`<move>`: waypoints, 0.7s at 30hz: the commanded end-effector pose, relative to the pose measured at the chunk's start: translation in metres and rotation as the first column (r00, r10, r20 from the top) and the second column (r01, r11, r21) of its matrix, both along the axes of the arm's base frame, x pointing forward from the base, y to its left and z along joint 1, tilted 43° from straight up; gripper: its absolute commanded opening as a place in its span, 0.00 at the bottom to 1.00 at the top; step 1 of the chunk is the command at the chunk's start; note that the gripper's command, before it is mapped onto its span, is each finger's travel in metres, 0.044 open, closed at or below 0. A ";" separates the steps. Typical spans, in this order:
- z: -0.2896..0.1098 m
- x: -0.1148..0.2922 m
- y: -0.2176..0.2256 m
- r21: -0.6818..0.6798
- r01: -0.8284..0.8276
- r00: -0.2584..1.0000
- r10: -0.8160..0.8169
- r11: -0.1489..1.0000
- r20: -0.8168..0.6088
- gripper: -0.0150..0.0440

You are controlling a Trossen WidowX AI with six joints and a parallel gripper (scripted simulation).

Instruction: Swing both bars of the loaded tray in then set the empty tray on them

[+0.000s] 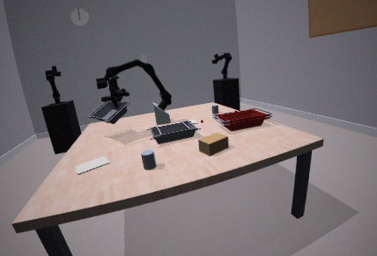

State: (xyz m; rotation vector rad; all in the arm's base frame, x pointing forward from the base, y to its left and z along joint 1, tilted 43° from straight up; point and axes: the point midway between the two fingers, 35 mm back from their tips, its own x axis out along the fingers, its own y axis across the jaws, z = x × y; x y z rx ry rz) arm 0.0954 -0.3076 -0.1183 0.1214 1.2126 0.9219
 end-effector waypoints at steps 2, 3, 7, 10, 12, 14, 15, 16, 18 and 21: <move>0.023 0.025 -0.005 -0.053 -0.041 0.998 0.044 0.998 0.054 0.25; 0.026 0.029 -0.004 -0.057 -0.051 0.997 0.054 0.997 0.062 0.25; 0.039 0.048 0.002 -0.071 -0.091 0.991 0.097 0.993 0.095 0.25; 0.048 0.062 0.007 -0.082 -0.120 0.984 0.130 0.989 0.119 0.25; 0.054 0.071 0.011 -0.089 -0.140 0.979 0.151 0.986 0.136 0.25; 0.060 0.080 0.015 -0.096 -0.160 0.973 0.173 0.982 0.152 0.25; 0.063 0.085 0.017 -0.100 -0.169 0.970 0.184 0.981 0.161 0.25; 0.066 0.089 0.020 -0.103 -0.179 0.966 0.195 0.978 0.169 0.25; 0.072 0.098 0.025 -0.110 -0.198 0.959 0.216 0.974 0.185 0.25; 0.081 0.110 0.033 -0.121 -0.227 0.946 0.249 0.966 0.210 0.25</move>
